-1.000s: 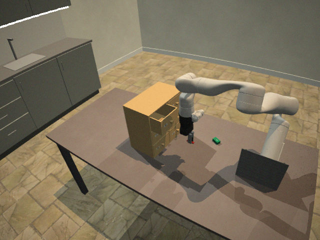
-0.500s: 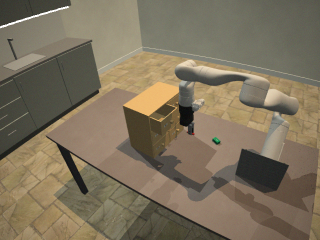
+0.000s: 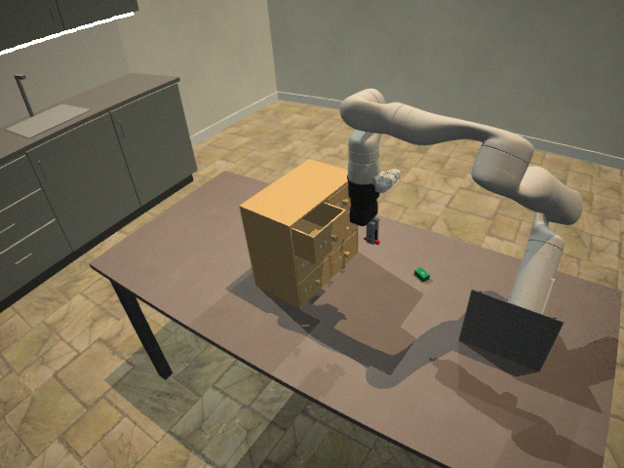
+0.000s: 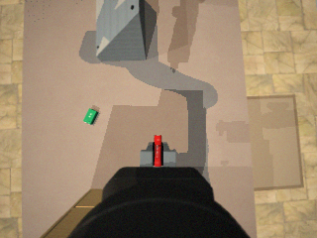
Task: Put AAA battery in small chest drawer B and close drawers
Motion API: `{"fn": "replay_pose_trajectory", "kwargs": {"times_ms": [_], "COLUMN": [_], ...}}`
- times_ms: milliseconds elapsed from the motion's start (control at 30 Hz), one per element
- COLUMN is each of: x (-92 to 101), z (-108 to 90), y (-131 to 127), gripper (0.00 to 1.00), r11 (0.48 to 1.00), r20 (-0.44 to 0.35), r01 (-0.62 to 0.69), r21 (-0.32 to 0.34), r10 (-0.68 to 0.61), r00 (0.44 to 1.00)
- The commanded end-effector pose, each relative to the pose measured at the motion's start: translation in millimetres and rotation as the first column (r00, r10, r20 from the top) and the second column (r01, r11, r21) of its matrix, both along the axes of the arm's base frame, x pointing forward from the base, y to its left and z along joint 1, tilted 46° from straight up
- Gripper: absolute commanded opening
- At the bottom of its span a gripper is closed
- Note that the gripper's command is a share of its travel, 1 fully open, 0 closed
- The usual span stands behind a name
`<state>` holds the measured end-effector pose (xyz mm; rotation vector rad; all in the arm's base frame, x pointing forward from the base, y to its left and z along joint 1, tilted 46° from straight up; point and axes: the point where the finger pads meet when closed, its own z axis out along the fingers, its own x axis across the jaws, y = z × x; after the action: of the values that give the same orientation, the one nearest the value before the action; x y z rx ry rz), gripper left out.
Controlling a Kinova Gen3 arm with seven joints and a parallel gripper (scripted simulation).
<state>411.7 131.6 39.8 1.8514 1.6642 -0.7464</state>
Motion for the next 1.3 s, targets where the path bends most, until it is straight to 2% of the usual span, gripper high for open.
{"fn": "replay_pose_trajectory", "kwargs": {"times_ms": [0, 367, 767, 1267], "x": [1.1, 2.3, 2.7, 0.9], "z": [13.1, 35.9, 44.1, 44.5], "y": [11.6, 34.9, 43.2, 41.8], "gripper": [0.24, 0.24, 0.24, 0.24], "r11": [1.000, 1.000, 1.000, 1.000], "r20": [0.004, 0.004, 0.004, 0.006], "r01": [-0.001, -0.001, -0.002, 0.001], "r21": [-0.002, -0.002, -0.002, -0.004], "r10": [0.001, 0.001, 0.002, -0.001], "r00": [1.000, 1.000, 1.000, 1.000]}}
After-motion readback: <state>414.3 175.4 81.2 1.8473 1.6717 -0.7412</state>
